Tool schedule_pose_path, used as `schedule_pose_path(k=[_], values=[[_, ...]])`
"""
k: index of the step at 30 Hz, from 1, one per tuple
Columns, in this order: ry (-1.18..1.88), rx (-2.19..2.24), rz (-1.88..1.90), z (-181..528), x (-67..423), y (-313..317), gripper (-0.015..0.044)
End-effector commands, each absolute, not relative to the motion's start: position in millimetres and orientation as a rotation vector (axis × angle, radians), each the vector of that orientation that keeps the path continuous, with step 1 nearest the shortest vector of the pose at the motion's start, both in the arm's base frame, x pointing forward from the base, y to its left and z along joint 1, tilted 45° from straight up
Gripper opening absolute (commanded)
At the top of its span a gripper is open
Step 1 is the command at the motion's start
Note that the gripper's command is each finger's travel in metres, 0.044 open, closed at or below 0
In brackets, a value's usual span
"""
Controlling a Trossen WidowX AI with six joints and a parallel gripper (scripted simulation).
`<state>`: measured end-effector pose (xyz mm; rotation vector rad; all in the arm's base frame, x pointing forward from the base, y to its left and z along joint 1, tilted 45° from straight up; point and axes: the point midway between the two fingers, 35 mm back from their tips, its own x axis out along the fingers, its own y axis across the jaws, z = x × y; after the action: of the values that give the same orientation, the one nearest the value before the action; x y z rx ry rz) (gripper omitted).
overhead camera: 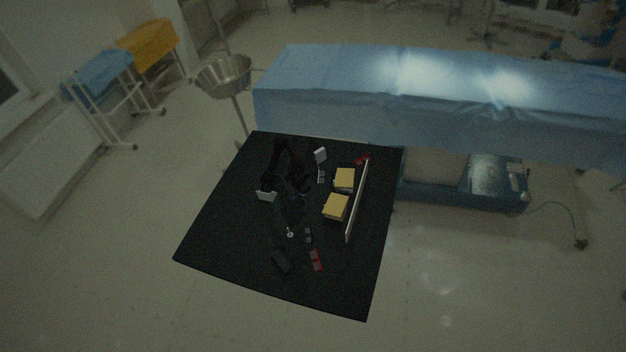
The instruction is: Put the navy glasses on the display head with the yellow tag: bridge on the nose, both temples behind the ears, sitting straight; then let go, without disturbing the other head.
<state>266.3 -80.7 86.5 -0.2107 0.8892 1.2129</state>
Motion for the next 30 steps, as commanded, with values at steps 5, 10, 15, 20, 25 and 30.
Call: schedule_pose_path(k=[5, 10, 15, 20, 25, 30], values=[[0.735, -0.466, 1.356, 91.3, 264.5, -70.6, 0.0], [0.693, -0.552, 1.382, 89.2, 265.5, -67.2, 0.0], [0.682, -0.628, 1.356, 84.2, 265.7, -62.3, 0.0], [0.667, -0.635, 1.351, 78.0, 264.2, -55.0, 0.0], [0.651, -0.61, 1.37, 72.7, 263.6, -48.5, 0.0], [0.649, -0.604, 1.378, 68.5, 263.7, -42.8, 0.0]])
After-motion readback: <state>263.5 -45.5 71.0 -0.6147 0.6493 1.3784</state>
